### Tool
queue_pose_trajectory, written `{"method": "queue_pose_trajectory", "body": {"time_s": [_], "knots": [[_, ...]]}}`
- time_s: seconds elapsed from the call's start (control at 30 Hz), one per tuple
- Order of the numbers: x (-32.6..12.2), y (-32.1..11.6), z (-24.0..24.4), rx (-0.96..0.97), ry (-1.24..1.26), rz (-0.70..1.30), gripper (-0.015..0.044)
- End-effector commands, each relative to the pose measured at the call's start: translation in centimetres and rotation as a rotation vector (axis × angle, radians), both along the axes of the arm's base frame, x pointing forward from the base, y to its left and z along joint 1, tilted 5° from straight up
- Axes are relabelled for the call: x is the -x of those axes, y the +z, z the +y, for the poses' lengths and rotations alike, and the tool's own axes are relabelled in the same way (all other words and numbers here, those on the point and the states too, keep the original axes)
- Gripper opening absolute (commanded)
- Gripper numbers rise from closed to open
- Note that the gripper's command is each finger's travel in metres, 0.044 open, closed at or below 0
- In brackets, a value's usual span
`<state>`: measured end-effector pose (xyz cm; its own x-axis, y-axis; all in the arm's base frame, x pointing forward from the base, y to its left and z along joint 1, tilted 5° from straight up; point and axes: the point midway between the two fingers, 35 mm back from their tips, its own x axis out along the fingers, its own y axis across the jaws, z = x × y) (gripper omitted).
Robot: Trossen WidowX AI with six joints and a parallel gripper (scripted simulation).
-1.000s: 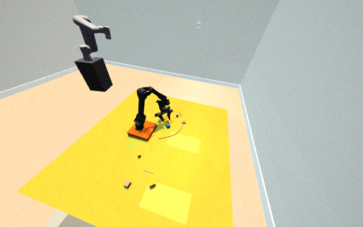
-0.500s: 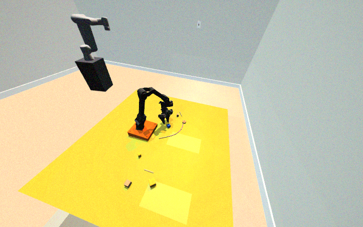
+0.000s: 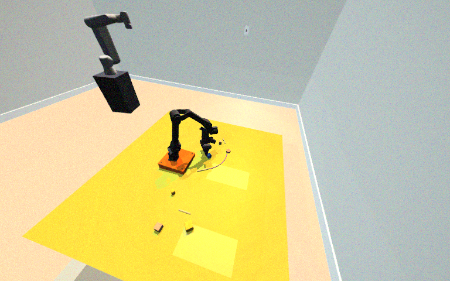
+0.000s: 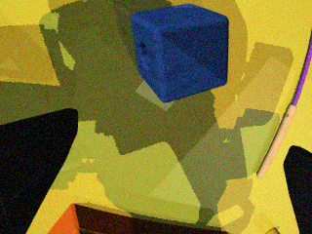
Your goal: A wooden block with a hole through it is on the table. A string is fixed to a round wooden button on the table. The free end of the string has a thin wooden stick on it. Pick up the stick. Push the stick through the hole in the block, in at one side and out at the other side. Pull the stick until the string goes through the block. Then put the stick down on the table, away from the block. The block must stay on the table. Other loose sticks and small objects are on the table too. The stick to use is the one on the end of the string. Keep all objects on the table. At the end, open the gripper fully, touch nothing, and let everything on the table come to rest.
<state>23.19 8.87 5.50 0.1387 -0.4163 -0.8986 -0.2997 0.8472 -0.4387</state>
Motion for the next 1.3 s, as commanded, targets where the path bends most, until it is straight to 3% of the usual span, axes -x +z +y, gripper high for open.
{"method": "queue_pose_trajectory", "body": {"time_s": [0.0, 0.7, 1.27], "knots": [[-1.4, 1.4, -0.2, -0.158, 0.623, 0.242, 0.0440], [-2.8, 2.6, -0.9, -0.198, 1.515, 0.333, 0.0440], [-2.8, 2.6, -1.0, -0.197, 1.520, 0.333, 0.0440]]}}
